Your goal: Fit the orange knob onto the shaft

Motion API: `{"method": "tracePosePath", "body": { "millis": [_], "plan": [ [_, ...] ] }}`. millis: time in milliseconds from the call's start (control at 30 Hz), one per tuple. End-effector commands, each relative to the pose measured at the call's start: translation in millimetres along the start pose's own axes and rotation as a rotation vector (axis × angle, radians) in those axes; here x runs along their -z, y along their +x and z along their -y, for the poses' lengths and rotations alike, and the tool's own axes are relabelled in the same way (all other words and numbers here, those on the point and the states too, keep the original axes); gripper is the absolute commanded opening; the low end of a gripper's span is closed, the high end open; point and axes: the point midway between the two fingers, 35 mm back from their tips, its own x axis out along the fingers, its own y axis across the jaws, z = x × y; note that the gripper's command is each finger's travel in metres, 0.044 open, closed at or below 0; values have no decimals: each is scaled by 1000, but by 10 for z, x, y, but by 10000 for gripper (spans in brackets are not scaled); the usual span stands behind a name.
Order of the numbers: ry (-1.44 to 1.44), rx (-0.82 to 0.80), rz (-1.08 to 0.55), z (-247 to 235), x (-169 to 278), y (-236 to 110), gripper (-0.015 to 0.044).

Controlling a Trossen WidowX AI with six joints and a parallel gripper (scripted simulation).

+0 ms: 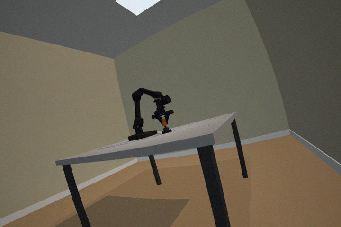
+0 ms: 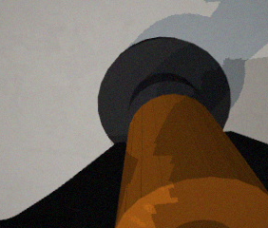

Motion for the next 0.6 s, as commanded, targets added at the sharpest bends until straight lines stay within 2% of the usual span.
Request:
{"method": "tracePosePath", "body": {
  "millis": [0, 567],
  "plan": [
    [7, -2, 0, -3, -1, 12, 0],
    [-17, -2, 0, -3, -1, 15, 0]
  ]
}}
